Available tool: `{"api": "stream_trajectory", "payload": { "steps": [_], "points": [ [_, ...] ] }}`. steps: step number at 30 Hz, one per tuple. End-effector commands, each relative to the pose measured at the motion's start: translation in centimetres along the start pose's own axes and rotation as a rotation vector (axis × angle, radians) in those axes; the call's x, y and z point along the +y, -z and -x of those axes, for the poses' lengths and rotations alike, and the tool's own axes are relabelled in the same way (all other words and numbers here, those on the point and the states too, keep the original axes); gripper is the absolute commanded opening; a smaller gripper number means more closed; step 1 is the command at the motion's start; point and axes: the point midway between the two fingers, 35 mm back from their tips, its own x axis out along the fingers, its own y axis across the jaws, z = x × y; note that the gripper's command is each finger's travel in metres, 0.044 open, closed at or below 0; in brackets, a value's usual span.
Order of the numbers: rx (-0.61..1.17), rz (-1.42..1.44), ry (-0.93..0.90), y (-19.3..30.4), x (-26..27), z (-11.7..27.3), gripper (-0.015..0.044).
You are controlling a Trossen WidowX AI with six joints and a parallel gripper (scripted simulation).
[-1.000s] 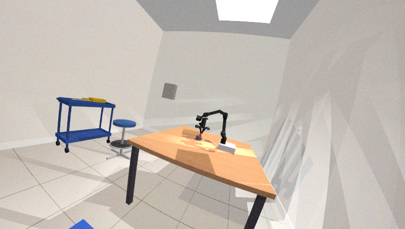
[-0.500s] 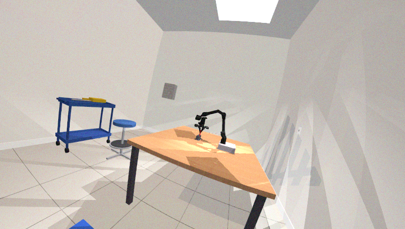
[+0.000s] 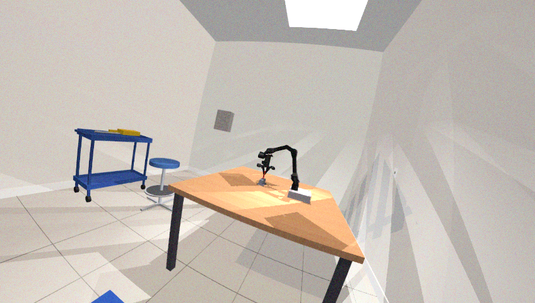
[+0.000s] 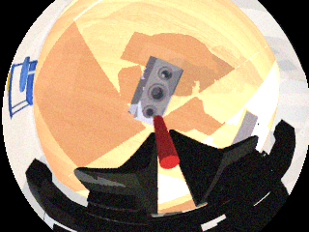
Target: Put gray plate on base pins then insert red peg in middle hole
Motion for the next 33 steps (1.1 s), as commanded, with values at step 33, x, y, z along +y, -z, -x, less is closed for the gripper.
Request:
{"api": "stream_trajectory", "payload": {
  "steps": [33],
  "points": [
    [0.002, 0.008, -0.002, -3.5, -0.5, -0.1, 0.0000]
  ]
}}
